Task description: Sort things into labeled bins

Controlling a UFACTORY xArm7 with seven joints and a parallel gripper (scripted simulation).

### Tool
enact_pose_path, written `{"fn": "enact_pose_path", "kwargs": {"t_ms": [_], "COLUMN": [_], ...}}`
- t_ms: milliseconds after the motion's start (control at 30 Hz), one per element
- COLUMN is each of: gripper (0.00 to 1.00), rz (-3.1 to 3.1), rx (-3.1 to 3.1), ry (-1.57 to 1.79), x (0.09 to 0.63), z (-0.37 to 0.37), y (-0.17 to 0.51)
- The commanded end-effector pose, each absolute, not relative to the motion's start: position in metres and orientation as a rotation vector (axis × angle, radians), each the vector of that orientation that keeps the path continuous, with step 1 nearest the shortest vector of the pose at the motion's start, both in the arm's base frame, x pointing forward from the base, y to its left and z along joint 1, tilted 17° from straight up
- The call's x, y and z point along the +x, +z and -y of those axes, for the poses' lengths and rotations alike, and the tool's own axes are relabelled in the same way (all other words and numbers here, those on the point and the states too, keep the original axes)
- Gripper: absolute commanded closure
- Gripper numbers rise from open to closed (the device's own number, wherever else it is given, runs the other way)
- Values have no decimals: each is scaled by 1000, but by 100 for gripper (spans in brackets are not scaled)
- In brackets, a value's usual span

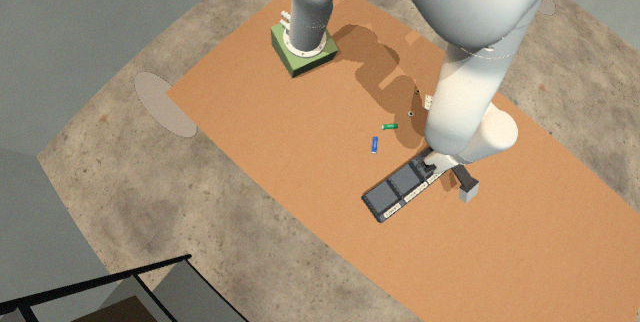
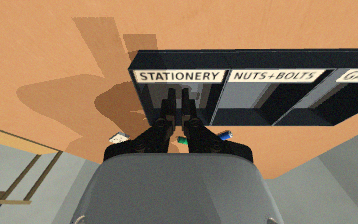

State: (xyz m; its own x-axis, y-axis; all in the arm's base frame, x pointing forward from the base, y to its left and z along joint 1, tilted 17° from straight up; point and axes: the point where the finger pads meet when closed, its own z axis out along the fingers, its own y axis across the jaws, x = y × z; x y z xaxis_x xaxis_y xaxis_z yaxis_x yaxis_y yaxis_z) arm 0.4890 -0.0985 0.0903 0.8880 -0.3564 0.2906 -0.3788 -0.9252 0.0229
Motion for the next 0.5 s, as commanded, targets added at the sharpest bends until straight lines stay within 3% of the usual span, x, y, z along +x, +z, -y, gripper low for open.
{"fn": "enact_pose_path", "kwargs": {"t_ms": [0, 467], "gripper": [93, 93], "rz": [580, 580], "rx": [2975, 2975], "ry": [441, 441], "x": [488, 484], "z": [97, 95], "y": [100, 116]}}
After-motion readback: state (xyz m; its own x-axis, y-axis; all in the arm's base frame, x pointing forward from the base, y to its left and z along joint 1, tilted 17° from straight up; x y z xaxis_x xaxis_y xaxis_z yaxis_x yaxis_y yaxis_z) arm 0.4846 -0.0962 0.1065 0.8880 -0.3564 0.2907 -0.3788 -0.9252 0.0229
